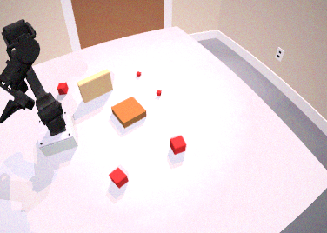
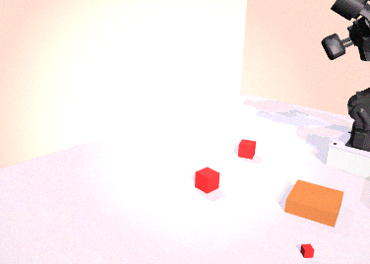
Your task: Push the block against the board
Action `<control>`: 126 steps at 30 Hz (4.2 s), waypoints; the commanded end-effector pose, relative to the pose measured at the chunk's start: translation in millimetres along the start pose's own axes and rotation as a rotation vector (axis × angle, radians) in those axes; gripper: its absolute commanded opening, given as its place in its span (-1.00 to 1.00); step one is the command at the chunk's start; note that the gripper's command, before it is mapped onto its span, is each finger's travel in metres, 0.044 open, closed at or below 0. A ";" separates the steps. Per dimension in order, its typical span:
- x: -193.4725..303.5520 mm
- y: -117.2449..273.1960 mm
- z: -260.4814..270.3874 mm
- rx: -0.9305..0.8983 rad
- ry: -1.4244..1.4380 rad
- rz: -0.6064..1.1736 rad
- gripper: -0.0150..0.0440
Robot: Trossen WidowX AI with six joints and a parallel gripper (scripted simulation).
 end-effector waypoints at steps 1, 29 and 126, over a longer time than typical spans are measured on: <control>0.0 0.0 0.0 0.000 0.000 0.000 0.78; -39.2 90.8 -145.4 0.730 0.038 -0.403 -0.49; -309.1 261.0 -19.7 0.717 0.582 -0.970 -0.49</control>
Point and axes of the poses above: the point midway between the two fingers, 35 mm back from their tips, its own y axis back along the fingers, its own z axis across the jaws, x = y × z, the point moved 5 cm from there along y, back along the fingers, and after that the axes turned 11 degrees about -y, right-handed, at the moved point
